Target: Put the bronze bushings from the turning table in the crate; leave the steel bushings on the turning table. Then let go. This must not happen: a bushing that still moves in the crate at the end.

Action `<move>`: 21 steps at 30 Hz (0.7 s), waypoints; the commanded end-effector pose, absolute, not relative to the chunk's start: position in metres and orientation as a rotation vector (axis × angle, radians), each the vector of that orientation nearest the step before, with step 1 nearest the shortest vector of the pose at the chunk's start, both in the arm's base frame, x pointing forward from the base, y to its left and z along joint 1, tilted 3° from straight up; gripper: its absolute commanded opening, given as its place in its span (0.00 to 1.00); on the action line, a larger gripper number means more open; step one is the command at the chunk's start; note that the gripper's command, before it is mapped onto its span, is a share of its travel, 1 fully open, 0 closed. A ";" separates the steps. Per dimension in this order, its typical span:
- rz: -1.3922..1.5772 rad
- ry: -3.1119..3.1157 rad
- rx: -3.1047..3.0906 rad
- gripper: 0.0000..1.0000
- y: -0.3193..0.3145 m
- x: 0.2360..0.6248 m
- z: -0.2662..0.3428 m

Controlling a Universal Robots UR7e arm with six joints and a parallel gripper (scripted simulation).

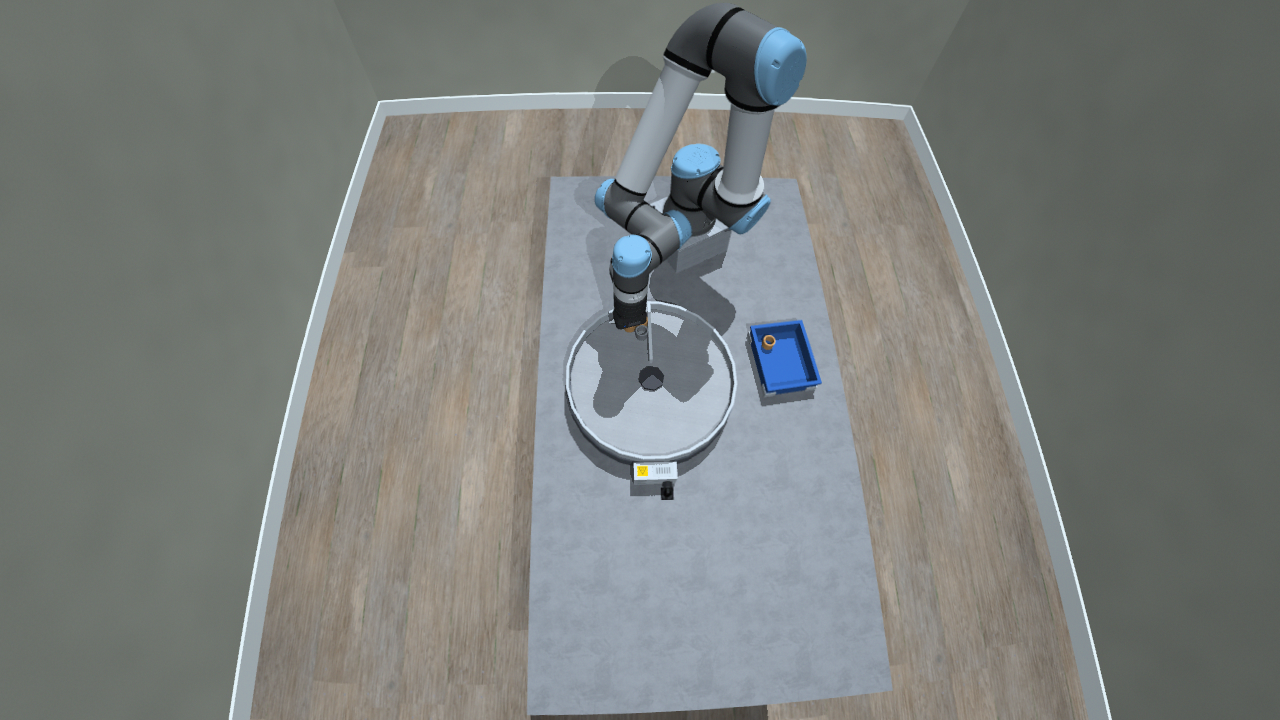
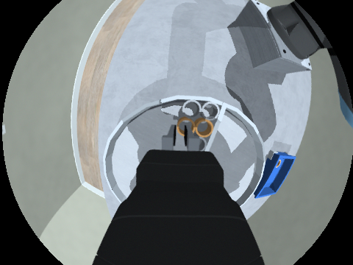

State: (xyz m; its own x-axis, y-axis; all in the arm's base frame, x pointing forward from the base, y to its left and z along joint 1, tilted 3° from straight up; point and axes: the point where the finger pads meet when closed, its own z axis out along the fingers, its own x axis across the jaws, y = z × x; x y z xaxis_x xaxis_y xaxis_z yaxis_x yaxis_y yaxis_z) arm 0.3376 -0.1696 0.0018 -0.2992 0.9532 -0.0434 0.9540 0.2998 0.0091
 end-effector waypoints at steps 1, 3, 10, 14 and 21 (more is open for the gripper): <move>-0.029 2.499 1.834 0.40 -0.170 0.338 -0.001; -0.029 2.499 1.834 0.40 -0.170 0.338 -0.001; -0.029 2.499 1.834 0.40 -0.170 0.338 -0.002; -0.029 2.499 1.834 0.40 -0.170 0.338 -0.008; -0.029 2.499 1.834 0.40 -0.170 0.338 -0.008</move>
State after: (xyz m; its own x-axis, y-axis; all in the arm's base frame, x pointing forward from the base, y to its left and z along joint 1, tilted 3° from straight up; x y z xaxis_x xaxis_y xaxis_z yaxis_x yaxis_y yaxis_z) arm 0.3387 -0.1707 -0.0073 -0.2994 0.9530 -0.0458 0.9538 0.3002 0.0104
